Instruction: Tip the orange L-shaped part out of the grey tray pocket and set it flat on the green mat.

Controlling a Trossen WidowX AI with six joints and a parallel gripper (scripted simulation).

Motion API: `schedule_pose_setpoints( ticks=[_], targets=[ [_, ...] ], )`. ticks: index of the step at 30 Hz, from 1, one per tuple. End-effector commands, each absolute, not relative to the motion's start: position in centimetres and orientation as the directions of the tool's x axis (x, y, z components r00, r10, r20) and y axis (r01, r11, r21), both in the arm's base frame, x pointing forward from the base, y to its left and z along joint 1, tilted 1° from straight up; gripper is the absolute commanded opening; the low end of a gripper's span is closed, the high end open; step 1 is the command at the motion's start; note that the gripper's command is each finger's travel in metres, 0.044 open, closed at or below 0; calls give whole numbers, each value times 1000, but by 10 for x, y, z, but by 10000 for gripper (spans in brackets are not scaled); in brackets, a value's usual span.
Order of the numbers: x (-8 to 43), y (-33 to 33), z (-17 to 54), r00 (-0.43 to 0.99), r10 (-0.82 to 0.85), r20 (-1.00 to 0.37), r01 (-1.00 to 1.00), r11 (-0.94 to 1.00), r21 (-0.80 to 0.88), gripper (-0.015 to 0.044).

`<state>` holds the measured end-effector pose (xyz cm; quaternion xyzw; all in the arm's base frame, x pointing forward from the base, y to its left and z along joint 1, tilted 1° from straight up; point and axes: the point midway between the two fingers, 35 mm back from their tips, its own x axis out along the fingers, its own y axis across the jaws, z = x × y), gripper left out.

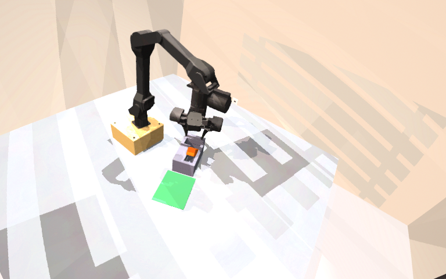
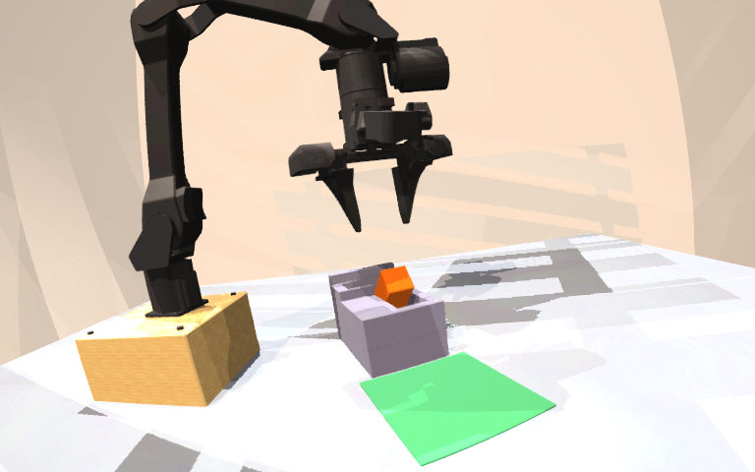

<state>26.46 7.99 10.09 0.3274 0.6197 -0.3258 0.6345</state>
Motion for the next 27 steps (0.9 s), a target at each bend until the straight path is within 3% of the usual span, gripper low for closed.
schedule_pose_setpoints(
  ticks=[1,27],
  targets=[
    [268,77,102,22,-10,-1000,862,507,14,280],
    [270,77,51,22,-10,-1000,862,507,14,280]
  ],
)
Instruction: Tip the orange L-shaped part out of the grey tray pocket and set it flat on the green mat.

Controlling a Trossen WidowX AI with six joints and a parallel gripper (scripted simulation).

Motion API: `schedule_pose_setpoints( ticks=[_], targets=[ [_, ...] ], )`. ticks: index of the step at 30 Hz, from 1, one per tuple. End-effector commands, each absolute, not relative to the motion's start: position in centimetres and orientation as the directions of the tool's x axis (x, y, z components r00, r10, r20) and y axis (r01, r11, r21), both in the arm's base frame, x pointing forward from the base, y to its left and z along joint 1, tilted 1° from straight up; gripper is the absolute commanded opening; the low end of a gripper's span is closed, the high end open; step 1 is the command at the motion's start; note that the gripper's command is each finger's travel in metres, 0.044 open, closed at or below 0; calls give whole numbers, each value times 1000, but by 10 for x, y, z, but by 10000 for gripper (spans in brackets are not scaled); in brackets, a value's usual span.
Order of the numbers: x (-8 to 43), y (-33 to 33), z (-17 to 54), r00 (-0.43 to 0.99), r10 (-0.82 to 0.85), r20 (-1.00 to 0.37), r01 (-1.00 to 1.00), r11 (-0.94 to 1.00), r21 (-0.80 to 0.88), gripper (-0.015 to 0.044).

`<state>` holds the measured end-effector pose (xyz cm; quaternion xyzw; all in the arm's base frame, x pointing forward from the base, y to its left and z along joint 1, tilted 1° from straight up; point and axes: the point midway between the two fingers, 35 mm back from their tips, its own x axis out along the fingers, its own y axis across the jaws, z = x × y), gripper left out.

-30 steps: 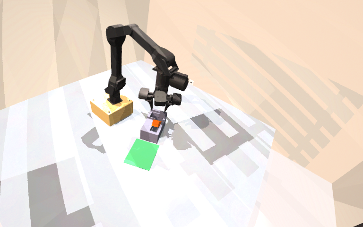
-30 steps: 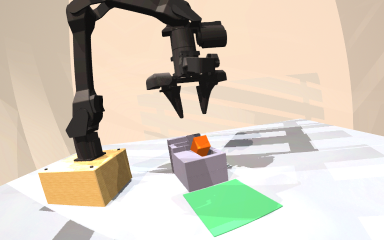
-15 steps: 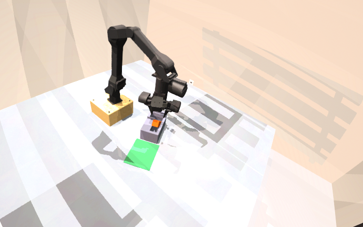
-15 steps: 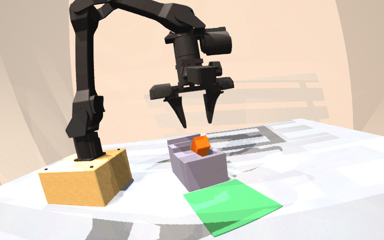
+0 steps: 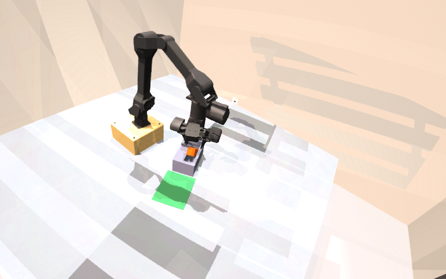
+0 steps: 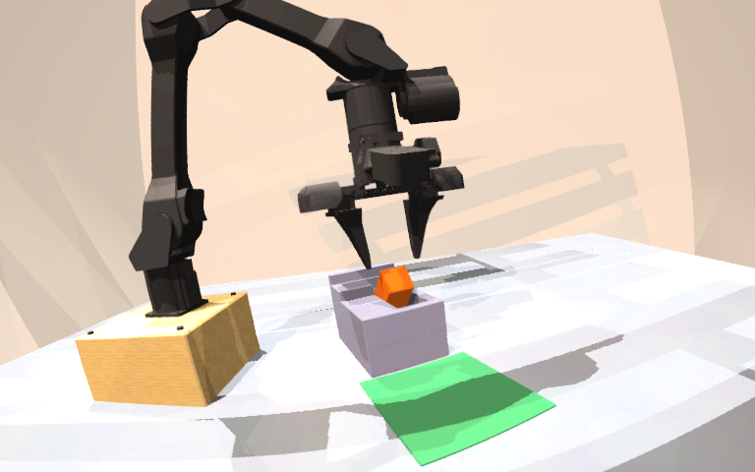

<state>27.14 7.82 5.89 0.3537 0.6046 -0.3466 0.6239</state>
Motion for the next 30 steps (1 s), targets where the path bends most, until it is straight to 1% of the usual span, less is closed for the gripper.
schedule_pose_setpoints(
  ticks=[1,21,26,30],
  targets=[
    [270,77,49,22,-10,-1000,862,507,14,280],
    [270,77,23,21,-10,-1000,862,507,13,280],
    [271,77,27,26,-6,-1000,861,508,19,149],
    [271,77,27,26,-6,-1000,861,508,19,122]
  ],
)
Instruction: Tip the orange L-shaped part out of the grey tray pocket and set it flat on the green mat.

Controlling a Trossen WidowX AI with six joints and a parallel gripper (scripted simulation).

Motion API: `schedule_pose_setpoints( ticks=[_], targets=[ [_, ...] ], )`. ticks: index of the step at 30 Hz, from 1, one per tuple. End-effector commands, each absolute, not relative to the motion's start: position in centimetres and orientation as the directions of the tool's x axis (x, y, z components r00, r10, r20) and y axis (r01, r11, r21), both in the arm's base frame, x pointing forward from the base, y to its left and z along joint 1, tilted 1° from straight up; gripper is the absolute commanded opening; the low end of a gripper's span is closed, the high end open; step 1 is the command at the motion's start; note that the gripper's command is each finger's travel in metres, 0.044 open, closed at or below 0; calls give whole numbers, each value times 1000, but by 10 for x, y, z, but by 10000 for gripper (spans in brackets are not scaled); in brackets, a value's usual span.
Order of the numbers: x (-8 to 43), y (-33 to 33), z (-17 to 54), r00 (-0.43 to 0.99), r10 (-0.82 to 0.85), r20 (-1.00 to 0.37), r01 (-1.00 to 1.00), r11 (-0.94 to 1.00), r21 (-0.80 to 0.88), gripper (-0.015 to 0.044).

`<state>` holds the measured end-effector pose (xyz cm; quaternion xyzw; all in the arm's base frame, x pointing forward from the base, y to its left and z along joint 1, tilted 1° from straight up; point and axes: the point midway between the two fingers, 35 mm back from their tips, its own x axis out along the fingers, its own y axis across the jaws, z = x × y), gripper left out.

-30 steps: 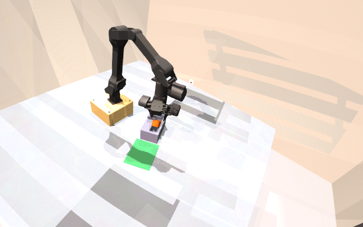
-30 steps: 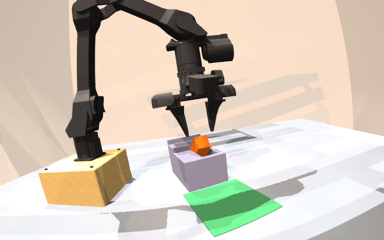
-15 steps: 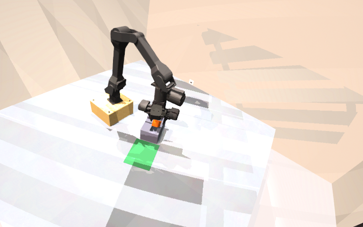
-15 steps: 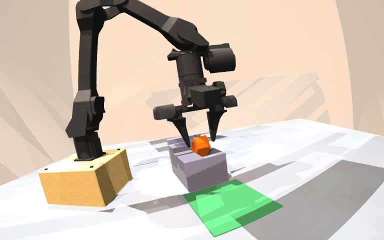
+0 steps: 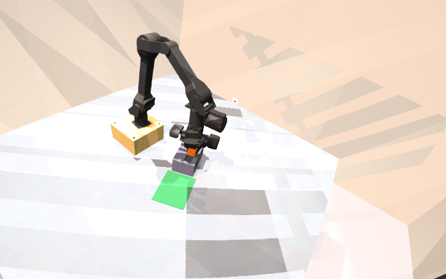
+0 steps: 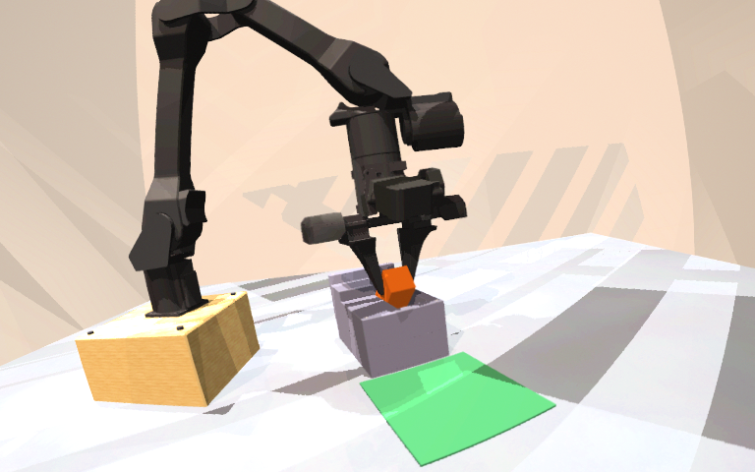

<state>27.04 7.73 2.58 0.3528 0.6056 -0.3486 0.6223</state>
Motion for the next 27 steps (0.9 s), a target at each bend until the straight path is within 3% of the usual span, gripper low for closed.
schedule_pose_setpoints(
  ticks=[1,6,9,27],
  targets=[
    [271,77,27,26,-6,-1000,861,508,19,115],
    [271,77,27,26,-6,-1000,861,508,19,82],
    [271,77,27,26,-6,-1000,861,508,19,3],
    [270,77,44,23,-9,-1000,862,507,15,0]
  ],
)
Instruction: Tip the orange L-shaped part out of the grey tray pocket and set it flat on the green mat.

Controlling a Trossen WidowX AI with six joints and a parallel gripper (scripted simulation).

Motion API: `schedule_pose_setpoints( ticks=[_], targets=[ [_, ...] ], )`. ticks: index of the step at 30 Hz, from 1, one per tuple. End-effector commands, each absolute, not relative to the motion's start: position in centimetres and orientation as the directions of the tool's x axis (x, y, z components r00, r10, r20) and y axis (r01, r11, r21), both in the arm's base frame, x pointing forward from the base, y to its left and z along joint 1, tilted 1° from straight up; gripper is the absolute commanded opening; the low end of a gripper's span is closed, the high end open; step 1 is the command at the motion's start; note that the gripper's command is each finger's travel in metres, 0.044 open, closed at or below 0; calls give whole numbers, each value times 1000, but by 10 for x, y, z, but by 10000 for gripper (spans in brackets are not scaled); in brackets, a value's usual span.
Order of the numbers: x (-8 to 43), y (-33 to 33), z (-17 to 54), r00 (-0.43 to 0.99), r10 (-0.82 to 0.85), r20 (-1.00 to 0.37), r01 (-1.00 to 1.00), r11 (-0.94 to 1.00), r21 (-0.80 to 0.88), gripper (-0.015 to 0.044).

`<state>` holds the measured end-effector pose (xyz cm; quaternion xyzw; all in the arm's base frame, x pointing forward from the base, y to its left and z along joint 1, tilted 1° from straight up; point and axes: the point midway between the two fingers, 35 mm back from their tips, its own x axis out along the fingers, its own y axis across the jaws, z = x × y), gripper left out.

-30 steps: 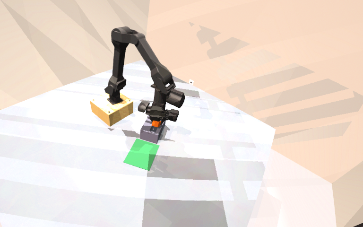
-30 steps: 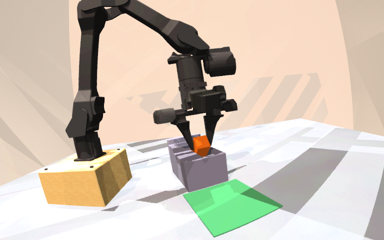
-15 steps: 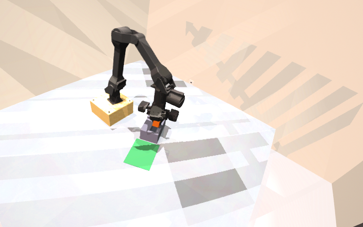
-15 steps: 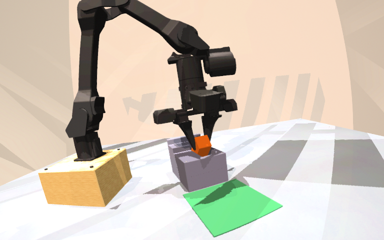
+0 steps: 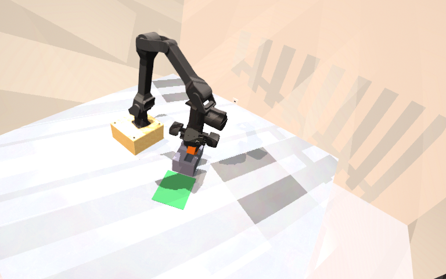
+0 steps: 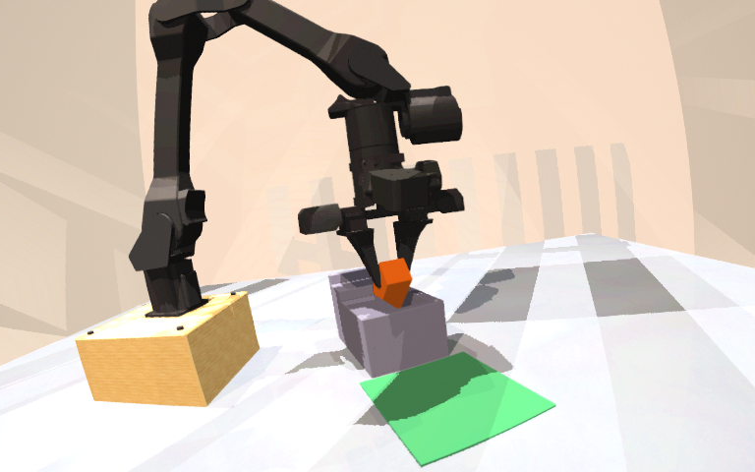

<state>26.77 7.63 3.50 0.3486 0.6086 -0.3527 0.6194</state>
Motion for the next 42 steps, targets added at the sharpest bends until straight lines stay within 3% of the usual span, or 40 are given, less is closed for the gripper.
schedule_pose_setpoints(
  ticks=[1,42],
  targets=[
    [270,77,45,22,-9,-1000,862,507,15,0],
    [268,78,108,22,-10,-1000,862,507,14,0]
  ],
)
